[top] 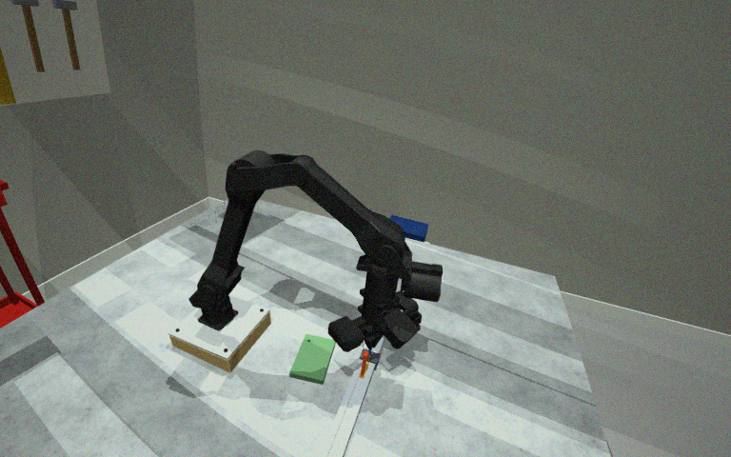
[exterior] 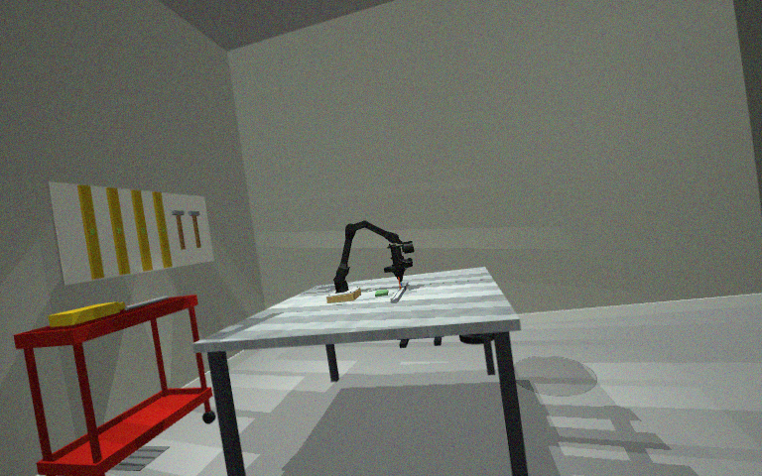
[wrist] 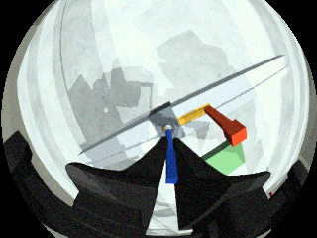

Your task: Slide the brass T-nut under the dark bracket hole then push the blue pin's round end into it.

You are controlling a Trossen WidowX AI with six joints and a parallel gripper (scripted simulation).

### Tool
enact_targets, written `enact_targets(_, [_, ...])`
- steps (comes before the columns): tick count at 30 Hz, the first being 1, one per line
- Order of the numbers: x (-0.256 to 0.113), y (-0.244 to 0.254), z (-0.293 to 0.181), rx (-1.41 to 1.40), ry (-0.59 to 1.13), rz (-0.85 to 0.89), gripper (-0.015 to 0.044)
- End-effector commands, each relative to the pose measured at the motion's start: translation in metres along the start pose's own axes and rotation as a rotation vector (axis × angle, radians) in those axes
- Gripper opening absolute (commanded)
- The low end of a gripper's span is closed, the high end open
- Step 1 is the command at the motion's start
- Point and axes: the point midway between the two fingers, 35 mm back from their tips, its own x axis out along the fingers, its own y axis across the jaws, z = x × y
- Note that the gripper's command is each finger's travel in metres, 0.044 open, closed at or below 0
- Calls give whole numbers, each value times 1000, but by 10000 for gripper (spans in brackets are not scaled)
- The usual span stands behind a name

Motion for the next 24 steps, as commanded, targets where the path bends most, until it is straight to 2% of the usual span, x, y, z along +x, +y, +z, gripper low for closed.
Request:
enact_targets(1, [5, -2, -1, 0, 1, -7, -150])
enact_targets(24, [16, -3, -2, 1, 2, -7, -150])
